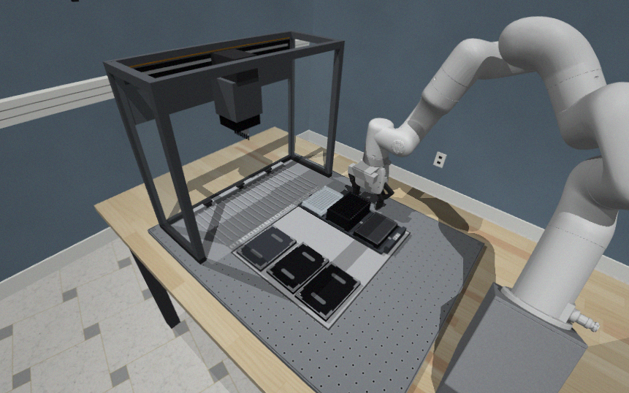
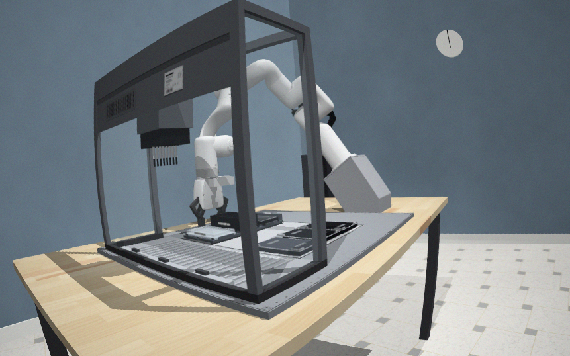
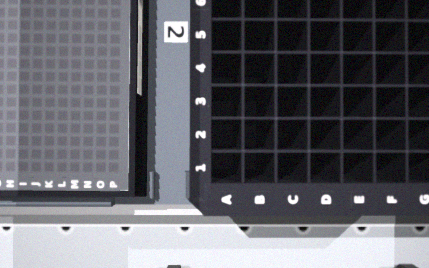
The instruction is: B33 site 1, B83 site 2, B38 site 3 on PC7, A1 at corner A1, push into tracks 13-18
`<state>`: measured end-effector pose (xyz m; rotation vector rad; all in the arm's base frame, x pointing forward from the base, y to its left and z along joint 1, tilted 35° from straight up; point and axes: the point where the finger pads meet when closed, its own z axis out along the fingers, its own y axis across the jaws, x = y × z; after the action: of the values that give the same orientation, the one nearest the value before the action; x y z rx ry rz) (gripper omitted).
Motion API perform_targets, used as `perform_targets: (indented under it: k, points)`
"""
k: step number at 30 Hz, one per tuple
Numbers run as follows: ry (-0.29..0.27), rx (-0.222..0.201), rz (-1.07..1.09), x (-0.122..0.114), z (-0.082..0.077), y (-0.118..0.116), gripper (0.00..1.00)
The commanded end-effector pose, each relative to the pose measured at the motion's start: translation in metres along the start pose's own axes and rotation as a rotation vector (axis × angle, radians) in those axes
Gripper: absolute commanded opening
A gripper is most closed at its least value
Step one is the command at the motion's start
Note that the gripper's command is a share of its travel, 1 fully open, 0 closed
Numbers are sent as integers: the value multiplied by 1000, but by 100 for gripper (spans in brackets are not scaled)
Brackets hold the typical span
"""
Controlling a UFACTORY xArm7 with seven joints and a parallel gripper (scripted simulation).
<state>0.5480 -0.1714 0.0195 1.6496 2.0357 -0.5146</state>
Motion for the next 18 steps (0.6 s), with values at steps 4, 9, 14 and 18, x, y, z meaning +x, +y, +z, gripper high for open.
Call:
perform_targets:
  k: [4, 9, 14, 18]
  points:
    - [0, -4, 0, -4, -1, 2, 100]
    - [0, -4, 0, -7, -1, 2, 100]
    - [0, -4, 0, -9, -1, 2, 100]
    - [0, -4, 0, -12, -1, 2, 100]
